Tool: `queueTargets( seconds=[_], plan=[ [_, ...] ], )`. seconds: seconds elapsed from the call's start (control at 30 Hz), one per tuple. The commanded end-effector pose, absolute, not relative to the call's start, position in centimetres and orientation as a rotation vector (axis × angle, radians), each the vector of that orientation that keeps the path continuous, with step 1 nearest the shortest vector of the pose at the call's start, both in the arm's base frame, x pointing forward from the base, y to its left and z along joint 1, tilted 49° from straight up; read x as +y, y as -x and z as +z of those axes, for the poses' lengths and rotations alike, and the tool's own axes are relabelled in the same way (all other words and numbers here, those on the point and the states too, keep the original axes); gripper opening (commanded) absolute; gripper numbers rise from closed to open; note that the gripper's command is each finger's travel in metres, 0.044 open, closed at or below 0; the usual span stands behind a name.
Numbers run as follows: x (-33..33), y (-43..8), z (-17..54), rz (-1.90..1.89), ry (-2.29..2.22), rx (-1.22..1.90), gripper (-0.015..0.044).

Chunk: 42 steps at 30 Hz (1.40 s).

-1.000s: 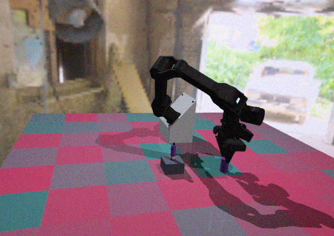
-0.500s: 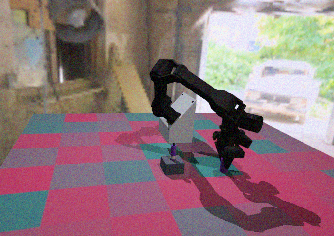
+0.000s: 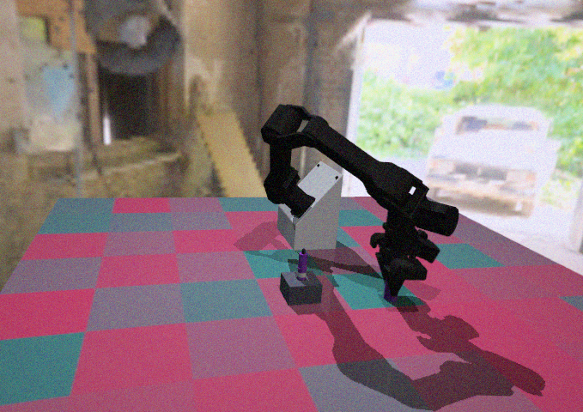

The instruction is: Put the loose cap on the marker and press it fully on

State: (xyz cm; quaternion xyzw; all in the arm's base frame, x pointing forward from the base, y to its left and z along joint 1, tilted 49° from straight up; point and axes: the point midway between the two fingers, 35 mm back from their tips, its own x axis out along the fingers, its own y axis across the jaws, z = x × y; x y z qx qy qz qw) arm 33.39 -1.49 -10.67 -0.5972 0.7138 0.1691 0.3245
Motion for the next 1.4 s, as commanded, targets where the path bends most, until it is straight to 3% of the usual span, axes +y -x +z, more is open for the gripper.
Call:
queueTargets(
  seconds=[0.0,0.17,0.7,1.37],
  plan=[
    [-1.5,-33.4,-10.7,0.447,1.572,1.873,0.0088],
    [-0.9,-33.5,-10.2,0.448,1.572,1.872,0.0],
    [3.0,-33.9,-6.7,0.449,1.571,1.871,0.0],
    [1.0,-33.6,-0.6,0.452,1.571,1.871,0.0]
  ],
)
